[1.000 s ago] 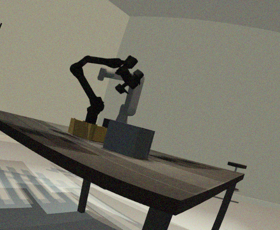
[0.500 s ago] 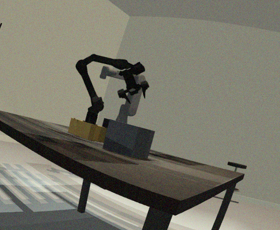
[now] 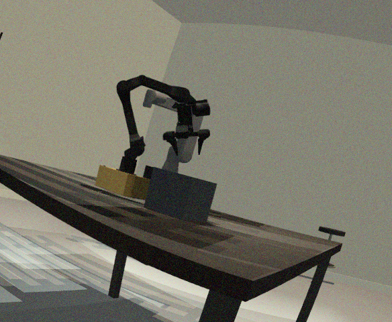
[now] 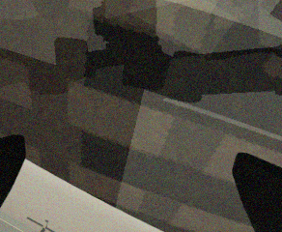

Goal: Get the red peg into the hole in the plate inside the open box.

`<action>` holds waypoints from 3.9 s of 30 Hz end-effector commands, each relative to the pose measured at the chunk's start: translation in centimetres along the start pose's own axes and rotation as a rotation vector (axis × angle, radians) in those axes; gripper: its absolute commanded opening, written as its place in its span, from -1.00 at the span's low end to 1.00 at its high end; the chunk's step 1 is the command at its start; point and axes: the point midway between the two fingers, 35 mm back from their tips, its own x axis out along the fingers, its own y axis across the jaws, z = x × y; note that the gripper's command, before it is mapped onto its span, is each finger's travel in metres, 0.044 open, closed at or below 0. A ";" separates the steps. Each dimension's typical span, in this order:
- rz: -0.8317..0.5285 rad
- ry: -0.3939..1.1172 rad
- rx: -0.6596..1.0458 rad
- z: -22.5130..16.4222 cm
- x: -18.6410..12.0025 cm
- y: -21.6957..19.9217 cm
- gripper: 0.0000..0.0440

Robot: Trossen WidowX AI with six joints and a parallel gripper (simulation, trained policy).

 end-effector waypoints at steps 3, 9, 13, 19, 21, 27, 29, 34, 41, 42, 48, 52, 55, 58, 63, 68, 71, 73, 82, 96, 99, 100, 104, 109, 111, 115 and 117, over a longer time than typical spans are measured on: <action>-0.086 -0.096 0.085 2.1 1.2 -0.6 1.00; -0.161 -0.167 0.137 3.7 2.3 -1.3 1.00; -0.210 -0.207 0.158 4.6 3.3 -1.9 1.00; -0.276 -0.260 0.168 5.8 4.9 -2.8 1.00; -0.296 -0.278 0.167 6.2 5.4 -3.1 1.00; -0.348 -0.324 0.157 7.2 6.8 -4.0 1.00; -0.361 -0.339 0.152 7.5 7.3 -4.2 1.00; -0.384 -0.373 0.144 8.6 8.6 -4.9 1.00; -0.390 -0.402 0.140 9.7 10.6 -5.5 0.96; -0.389 -0.406 0.140 9.9 10.8 -5.6 0.95; -0.382 -0.424 0.151 10.8 12.4 -6.0 0.88; -0.376 -0.432 0.163 11.3 13.4 -6.4 0.78; -0.369 -0.432 0.169 11.5 14.1 -6.4 0.55; -0.363 -0.426 0.170 11.6 14.9 -6.3 0.21; -0.353 -0.416 0.157 11.7 15.9 -5.8 -0.37; -0.343 -0.402 0.135 11.6 16.6 -5.3 -0.94; -0.324 -0.390 0.135 11.3 16.6 -4.6 -1.00; -0.311 -0.386 0.141 11.1 16.4 -4.2 -1.00; -0.239 -0.354 0.161 10.2 15.5 -1.8 -1.00; -0.104 -0.302 0.151 8.5 12.5 2.8 -1.00; -0.071 -0.298 0.143 8.3 11.5 3.9 -1.00; -0.060 -0.298 0.140 8.3 11.1 4.3 -1.00; -0.016 -0.303 0.126 8.4 9.7 5.7 -1.00; 0.029 -0.319 0.112 9.0 7.6 7.3 -1.00; 0.042 -0.326 0.108 9.2 6.8 7.8 -1.00; 0.064 -0.349 0.104 10.0 5.1 8.7 -1.00; 0.073 -0.362 0.104 10.6 4.2 9.1 -1.00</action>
